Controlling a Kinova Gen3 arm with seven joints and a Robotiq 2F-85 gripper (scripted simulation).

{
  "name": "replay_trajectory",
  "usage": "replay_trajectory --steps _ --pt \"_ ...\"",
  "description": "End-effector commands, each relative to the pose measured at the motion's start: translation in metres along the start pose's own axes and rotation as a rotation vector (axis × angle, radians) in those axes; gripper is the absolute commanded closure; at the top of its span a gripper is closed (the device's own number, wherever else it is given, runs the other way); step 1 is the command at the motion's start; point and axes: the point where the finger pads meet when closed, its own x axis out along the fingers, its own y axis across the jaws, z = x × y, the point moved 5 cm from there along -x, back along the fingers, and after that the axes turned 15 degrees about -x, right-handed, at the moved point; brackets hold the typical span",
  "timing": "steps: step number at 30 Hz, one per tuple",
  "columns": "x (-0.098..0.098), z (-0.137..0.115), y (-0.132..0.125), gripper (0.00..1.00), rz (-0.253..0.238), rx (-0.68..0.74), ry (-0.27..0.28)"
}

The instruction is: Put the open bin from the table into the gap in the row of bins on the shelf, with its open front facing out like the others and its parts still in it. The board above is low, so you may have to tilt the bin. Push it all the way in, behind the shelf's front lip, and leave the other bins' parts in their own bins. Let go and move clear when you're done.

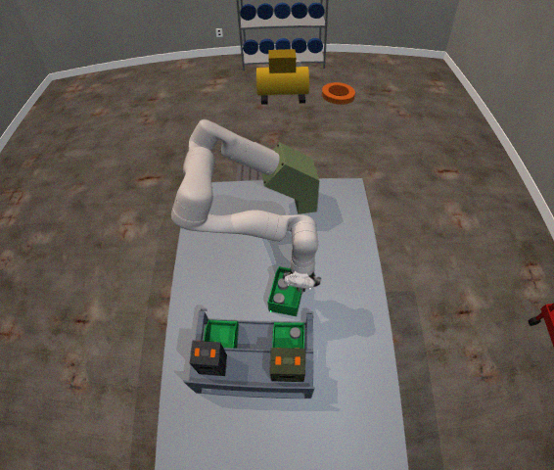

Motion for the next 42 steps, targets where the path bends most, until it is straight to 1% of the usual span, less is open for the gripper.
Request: replay_trajectory --steps 1,15,20,32,37,42 --pt "-0.001 -0.001 0.000 0.90 -0.001 0.000 0.002" --pt "-0.001 -0.001 0.000 0.90 -0.001 0.000 0.002" --pt "-0.011 -0.001 0.000 0.90 -0.001 0.000 0.002" --pt "-0.011 -0.001 0.000 0.90 -0.001 0.000 0.002" --pt "-0.020 0.000 0.000 0.90 -0.001 0.000 0.002" --pt "-0.020 0.000 0.000 0.90 -0.001 0.000 0.002"
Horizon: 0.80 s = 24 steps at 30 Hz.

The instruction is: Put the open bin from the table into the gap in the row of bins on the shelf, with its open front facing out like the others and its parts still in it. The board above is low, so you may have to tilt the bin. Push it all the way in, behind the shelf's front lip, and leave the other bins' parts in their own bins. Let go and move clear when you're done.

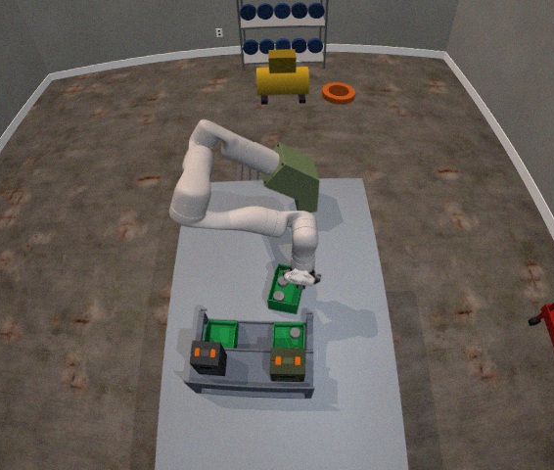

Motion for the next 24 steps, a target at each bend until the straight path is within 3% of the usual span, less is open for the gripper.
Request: replay_trajectory --steps 1,7,12,24 --pt "-0.003 -0.001 -0.001 0.90 -0.002 0.000 0.005" --pt "-0.003 -0.001 -0.001 0.90 -0.002 0.000 0.005" --pt "-0.016 -0.002 -0.001 0.90 -0.002 0.000 0.005" --pt "-0.016 -0.002 -0.001 0.90 -0.002 0.000 0.005"
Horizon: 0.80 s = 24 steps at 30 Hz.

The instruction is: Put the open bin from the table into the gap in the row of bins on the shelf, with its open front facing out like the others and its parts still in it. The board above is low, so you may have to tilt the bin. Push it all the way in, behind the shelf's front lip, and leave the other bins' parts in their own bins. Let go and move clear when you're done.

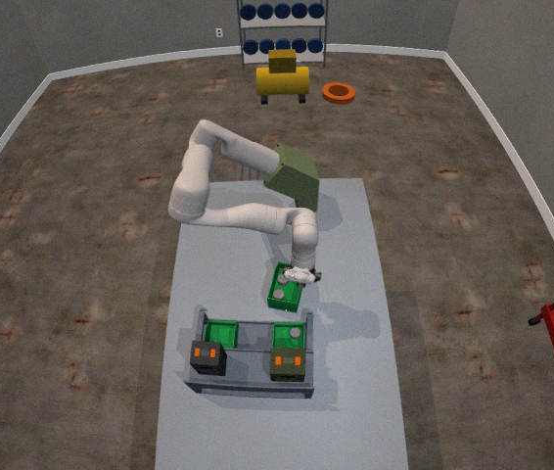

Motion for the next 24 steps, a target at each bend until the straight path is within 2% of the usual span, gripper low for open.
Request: replay_trajectory --steps 1,5,17,22,24 --pt "-0.001 0.001 0.006 0.90 -0.001 -0.039 0.002" --pt "0.000 0.005 0.029 0.90 -0.002 -0.194 0.004" --pt "0.000 0.005 0.029 0.90 -0.002 -0.194 0.004" --pt "0.001 0.016 0.058 0.90 -0.002 -0.194 0.004" --pt "0.001 0.016 0.058 0.90 -0.002 -0.194 0.004"
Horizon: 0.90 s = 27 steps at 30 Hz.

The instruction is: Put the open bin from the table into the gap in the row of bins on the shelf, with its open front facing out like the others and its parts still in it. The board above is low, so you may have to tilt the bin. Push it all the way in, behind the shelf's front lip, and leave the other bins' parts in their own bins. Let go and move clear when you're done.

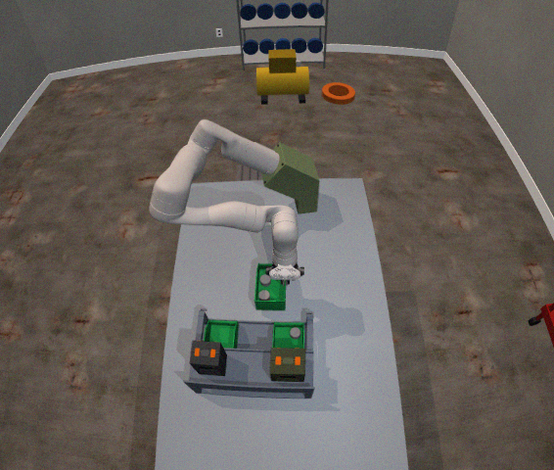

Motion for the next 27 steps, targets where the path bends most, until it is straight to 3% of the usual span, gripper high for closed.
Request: replay_trajectory --steps 1,10,15,27 --pt "-0.002 0.002 0.004 0.90 -0.002 -0.001 0.006" --pt "-0.002 0.002 0.004 0.90 -0.002 -0.001 0.006" --pt "-0.002 0.024 0.043 0.90 -0.002 -0.001 0.006" --pt "-0.002 0.024 0.043 0.90 -0.002 -0.001 0.006"
